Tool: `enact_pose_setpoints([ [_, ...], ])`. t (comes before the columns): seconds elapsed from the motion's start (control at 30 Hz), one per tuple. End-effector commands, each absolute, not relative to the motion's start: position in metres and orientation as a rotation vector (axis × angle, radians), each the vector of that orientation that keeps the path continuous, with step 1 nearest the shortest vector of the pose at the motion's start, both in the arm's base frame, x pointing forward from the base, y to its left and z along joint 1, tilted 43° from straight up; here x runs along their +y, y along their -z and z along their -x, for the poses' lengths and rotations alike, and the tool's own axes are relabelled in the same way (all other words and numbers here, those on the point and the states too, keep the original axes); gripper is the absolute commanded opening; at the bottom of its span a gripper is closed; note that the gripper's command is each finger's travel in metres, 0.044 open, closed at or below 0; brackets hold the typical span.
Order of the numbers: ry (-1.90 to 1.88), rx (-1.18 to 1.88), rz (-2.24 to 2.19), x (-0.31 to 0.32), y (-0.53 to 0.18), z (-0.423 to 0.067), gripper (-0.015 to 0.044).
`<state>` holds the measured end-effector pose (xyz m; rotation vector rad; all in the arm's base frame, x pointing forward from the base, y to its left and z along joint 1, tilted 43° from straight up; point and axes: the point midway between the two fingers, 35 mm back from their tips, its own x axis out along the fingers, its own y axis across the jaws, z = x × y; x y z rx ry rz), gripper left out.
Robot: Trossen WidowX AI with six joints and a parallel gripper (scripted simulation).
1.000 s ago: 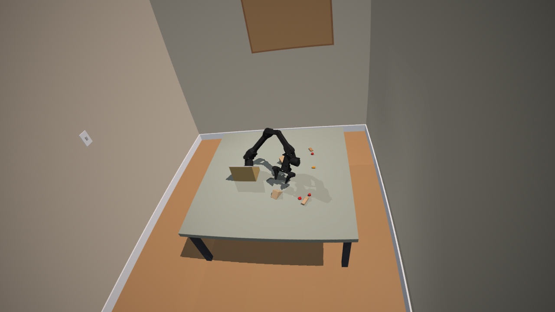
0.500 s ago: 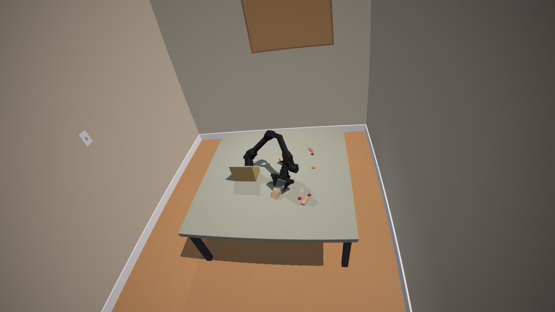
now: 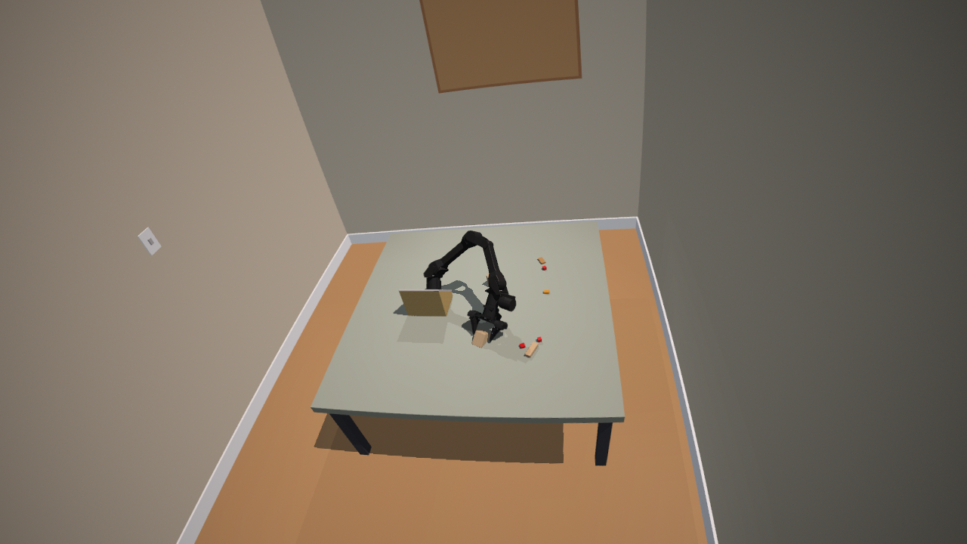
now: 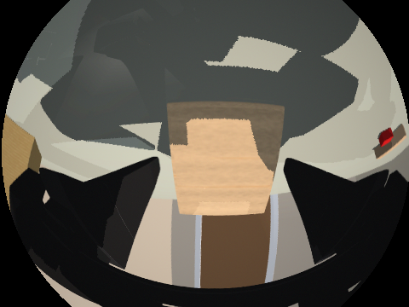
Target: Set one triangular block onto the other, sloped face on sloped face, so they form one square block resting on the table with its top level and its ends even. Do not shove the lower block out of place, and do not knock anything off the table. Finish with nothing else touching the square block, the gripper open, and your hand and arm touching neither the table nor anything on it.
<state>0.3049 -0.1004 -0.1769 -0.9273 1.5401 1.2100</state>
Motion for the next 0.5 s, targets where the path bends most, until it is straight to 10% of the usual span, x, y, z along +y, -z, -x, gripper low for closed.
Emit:
enact_pose_setpoints([
  [0.0,-1.213,1.544,0.935,-0.1014,0.1779,-0.3033,0.044],
  [0.2,-1.213,1.544,0.935,-0.1014,0.1779,-0.3033,0.044],
  [0.47,-1.212,1.541,0.926,-0.1002,0.1776,-0.3037,0.023],
])
